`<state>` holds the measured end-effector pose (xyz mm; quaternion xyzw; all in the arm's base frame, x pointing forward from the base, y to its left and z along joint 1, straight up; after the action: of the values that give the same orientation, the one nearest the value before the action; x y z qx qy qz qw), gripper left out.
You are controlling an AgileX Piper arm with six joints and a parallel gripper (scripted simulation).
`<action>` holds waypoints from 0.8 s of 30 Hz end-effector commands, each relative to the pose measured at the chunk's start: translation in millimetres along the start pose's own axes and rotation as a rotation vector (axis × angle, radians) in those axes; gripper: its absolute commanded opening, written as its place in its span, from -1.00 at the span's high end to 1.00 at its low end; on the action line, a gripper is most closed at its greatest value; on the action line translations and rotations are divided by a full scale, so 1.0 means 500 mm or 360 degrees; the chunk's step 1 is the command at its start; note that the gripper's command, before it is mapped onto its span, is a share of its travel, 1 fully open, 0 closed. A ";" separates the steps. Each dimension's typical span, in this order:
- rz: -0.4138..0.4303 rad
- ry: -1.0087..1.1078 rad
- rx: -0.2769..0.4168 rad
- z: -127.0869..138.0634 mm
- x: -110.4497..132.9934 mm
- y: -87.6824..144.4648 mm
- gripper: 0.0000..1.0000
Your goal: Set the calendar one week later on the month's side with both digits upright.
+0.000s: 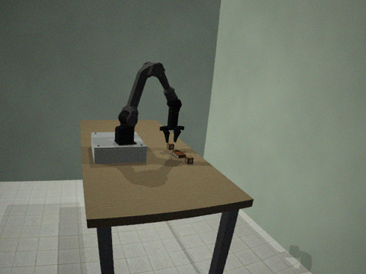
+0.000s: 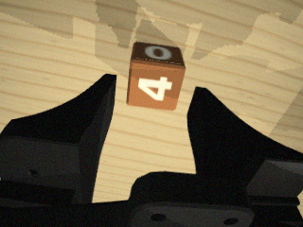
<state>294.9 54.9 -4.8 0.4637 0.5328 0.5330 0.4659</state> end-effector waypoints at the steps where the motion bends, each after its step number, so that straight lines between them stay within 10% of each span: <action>1: -0.0001 -0.0001 0.0003 -0.001 0.000 -0.002 -0.23; 24: -0.0001 -0.0001 0.0005 -0.002 0.000 -0.052 -0.23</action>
<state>294.6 54.9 -29.3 0.4638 0.5332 0.5327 0.4656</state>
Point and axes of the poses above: the point where the finger pads meet when closed, its own y axis back along the fingers, its own z axis across the jaws, x = y × z, the point moved 3 cm from there along y, back along the fingers, and after that the axes turned 13 degrees about y, right-handed, at the moved point
